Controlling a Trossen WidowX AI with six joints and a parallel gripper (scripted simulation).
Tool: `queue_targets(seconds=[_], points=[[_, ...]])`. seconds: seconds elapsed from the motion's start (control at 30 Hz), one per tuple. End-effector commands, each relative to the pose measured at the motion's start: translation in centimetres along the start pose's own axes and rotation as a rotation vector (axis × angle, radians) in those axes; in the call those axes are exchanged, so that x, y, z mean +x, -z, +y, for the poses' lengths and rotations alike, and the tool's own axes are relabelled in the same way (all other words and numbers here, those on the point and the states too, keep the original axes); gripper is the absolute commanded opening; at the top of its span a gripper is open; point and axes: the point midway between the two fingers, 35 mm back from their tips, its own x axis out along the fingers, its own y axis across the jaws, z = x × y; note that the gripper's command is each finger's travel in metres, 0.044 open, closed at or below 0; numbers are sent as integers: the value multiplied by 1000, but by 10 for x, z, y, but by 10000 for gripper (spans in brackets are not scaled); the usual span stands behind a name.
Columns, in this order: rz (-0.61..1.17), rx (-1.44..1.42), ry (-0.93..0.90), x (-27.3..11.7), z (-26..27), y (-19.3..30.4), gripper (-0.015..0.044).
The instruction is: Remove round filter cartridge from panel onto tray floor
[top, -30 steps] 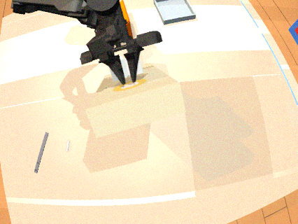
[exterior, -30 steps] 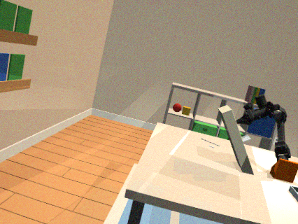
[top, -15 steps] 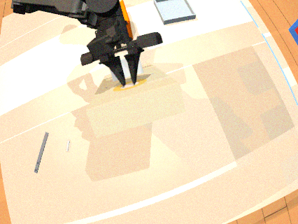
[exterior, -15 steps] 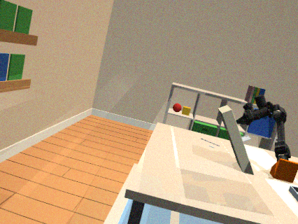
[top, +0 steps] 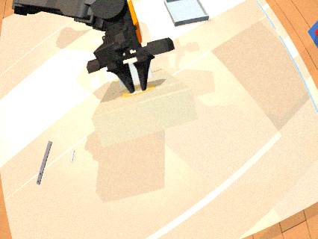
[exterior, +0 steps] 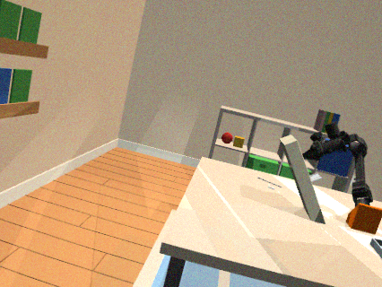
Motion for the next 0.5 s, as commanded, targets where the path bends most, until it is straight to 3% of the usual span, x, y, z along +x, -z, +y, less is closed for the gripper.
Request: queue_targets(seconds=[0.0,0.47], points=[[3,-7,-3,3,1,1,111],[3,-6,-3,7,1,1,111]])
